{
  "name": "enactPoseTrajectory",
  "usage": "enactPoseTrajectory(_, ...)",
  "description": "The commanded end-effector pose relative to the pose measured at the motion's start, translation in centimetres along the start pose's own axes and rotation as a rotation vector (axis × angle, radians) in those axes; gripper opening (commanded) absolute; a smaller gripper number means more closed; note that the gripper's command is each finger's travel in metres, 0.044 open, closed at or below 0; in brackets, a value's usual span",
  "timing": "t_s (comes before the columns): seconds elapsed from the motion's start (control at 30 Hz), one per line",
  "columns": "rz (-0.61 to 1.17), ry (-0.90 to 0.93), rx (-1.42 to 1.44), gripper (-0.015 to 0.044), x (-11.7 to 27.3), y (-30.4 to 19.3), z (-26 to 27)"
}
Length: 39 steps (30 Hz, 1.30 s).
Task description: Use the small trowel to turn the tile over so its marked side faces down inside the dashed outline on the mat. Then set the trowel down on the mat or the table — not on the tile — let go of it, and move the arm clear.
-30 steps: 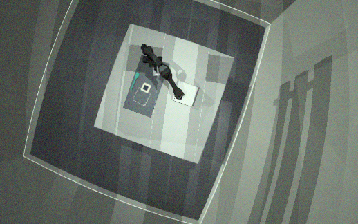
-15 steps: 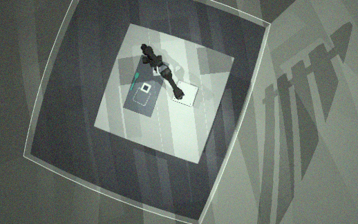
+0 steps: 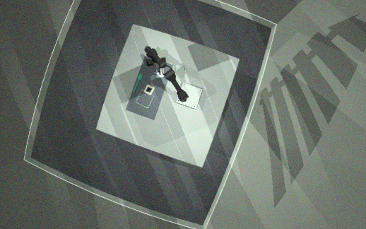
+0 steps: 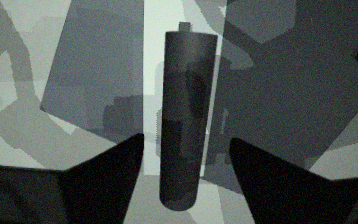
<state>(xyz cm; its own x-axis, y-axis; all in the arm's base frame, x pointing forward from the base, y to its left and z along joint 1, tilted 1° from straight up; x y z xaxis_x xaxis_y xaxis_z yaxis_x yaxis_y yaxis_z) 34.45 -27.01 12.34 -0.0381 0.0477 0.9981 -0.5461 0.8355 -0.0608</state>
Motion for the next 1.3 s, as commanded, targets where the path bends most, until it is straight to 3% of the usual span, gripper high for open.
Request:
enactPoseTrajectory(0.0,-0.014,0.003,0.004,0.027,-1.2,0.2,0.1)
enactPoseTrajectory(0.33,-0.014,0.003,0.004,0.027,-2.2,0.3,0.1)
enactPoseTrajectory(0.53,-0.014,0.003,0.004,0.0132,-2.2,0.3,0.1)
enactPoseTrajectory(1.27,-0.014,0.003,0.0,0.013,-2.2,0.3,0.1)
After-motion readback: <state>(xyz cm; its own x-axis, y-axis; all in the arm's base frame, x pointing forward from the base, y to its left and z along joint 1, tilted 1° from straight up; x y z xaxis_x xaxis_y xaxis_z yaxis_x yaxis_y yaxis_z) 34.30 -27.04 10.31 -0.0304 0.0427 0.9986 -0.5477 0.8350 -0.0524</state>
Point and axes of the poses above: the point midway between the two fingers, 35 mm back from their tips, its own x axis back along the fingers, its own z axis across the jaws, y = z × x, the point moved 6 cm from there along x, back along the fingers, and after that the axes turned 14 degrees about x, right-handed, at the moved point
